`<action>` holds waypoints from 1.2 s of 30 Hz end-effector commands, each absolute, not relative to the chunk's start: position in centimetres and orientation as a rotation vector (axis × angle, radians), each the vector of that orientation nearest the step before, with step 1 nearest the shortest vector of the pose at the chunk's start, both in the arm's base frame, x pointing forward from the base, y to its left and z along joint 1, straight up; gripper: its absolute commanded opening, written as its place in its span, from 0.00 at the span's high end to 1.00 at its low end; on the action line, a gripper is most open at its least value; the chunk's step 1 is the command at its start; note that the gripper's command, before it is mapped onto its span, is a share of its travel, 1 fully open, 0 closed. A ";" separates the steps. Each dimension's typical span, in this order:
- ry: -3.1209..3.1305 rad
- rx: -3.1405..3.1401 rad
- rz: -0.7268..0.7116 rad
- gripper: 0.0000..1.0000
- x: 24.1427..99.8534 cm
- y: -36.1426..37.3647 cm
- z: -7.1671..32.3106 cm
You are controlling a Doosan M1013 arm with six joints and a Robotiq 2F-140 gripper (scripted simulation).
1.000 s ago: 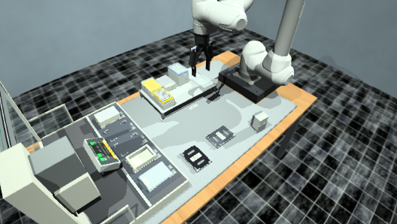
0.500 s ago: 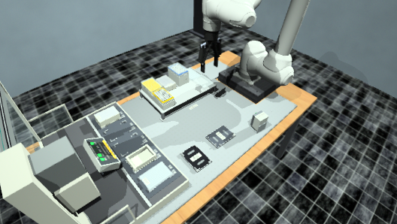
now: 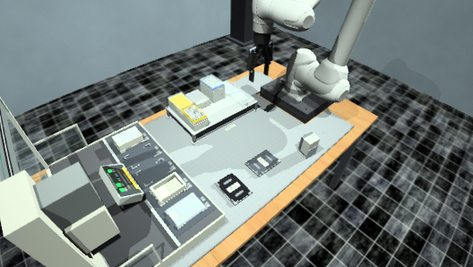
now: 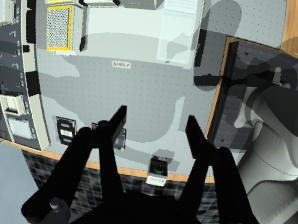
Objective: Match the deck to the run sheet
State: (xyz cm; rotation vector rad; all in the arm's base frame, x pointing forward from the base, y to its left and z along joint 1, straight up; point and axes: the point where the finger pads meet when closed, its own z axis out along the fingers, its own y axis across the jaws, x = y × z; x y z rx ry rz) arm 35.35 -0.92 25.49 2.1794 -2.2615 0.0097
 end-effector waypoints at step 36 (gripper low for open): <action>-2.262 2.180 0.011 0.33 32.5 -13.9 25.6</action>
